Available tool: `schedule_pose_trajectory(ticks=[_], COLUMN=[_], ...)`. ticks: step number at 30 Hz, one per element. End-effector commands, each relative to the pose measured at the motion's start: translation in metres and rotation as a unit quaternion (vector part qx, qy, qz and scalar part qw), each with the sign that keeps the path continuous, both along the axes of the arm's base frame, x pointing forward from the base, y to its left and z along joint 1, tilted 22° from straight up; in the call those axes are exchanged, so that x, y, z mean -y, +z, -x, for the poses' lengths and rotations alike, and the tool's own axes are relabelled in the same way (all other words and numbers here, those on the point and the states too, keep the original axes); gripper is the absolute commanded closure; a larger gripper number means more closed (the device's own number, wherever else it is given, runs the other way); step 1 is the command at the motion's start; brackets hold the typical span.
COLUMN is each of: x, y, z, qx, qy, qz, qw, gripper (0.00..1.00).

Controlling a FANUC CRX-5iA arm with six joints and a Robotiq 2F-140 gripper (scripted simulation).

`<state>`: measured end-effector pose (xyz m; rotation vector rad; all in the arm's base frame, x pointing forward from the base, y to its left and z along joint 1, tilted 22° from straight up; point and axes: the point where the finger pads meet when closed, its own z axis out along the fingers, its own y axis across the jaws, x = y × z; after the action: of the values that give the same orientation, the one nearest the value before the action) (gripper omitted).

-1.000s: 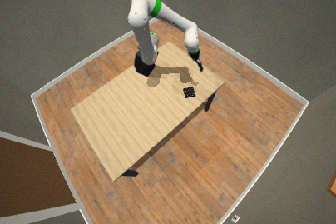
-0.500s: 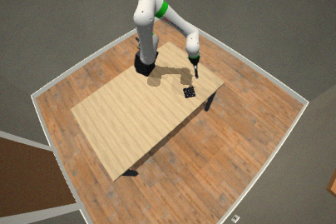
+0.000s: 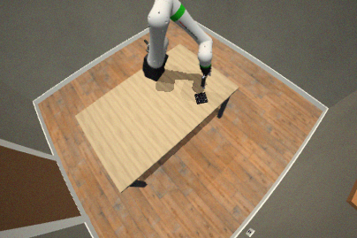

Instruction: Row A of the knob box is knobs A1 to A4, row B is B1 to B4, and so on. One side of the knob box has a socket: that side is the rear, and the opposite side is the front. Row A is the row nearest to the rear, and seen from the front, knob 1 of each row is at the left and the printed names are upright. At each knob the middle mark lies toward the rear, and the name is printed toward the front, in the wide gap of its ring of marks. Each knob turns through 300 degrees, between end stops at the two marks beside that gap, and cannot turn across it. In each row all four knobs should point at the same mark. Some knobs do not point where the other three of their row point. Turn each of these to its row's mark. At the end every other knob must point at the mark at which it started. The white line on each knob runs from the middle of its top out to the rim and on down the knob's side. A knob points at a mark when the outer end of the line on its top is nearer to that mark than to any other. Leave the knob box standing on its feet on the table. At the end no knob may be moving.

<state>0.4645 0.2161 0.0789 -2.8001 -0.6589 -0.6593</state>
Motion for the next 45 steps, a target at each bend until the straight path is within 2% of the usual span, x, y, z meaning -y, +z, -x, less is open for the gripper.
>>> schedule_pose_trajectory(ticks=[1,4,5,7,8,13,18,21,24,28,45], x=[0.011,0.012,0.019,0.020,0.026,0.034,0.050,0.051,0.061,0.066,0.067], y=[-0.013,-0.015,-0.022,-0.023,-0.030,-0.039,-0.057,-0.058,-0.070,-0.075,-0.076], z=[-0.010,-0.010,-0.015,-0.016,-0.020,-0.024,-0.033,-0.033,-0.038,-0.040,-0.040], qx=[-0.018,-0.020,-0.031,-0.033,-0.043,-0.056,-0.078,-0.079,-0.092,-0.098,-0.099], qy=[-0.075,-0.082,-0.120,-0.127,-0.162,-0.206,-0.293,-0.297,-0.350,-0.375,-0.380], qz=[-0.011,-0.012,-0.021,-0.023,-0.031,-0.042,-0.063,-0.064,-0.076,-0.082,-0.083], qw=[0.997,0.996,0.992,0.991,0.985,0.976,0.951,0.949,0.929,0.918,0.916], gripper=[0.00,0.00,0.00,0.00,0.00,0.00,0.00,0.00,0.00,0.00,0.00])
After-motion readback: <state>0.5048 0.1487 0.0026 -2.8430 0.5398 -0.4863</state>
